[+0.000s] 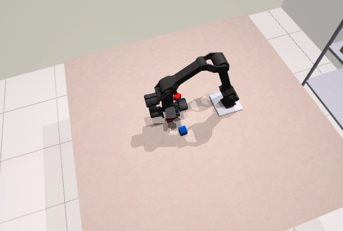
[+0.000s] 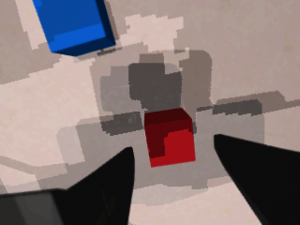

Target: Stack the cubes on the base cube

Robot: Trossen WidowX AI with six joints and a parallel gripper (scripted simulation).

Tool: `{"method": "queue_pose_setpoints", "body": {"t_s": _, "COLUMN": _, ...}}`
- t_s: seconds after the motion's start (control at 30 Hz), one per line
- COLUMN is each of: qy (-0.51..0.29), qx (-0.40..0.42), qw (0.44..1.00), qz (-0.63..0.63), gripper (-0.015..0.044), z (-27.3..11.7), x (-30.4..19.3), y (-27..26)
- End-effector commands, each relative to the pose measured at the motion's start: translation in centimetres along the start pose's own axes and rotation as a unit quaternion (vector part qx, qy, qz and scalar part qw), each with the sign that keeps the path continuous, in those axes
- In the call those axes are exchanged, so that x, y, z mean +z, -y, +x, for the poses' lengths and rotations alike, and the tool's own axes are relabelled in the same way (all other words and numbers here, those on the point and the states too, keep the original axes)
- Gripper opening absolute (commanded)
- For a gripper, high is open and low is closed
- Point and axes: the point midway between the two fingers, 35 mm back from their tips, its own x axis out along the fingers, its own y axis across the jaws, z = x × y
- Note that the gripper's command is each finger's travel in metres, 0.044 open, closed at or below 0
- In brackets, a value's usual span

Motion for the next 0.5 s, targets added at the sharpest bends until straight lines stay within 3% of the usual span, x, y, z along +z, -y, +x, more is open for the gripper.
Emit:
{"method": "queue_pose_setpoints", "body": {"t_s": 0.0, "qy": -0.003, "qx": 0.002, "qw": 1.0, "qz": -0.002, "gripper": 0.0265, "z": 0.7, "x": -0.1, "y": 0.0}}
{"method": "queue_pose_setpoints", "body": {"t_s": 0.4, "qy": -0.003, "qx": 0.002, "qw": 1.0, "qz": -0.002, "gripper": 0.0265, "z": 2.4, "x": -0.1, "y": -0.1}}
{"method": "queue_pose_setpoints", "body": {"t_s": 0.47, "qy": -0.003, "qx": 0.002, "qw": 1.0, "qz": -0.002, "gripper": 0.0212, "z": 2.4, "x": -0.1, "y": -0.1}}
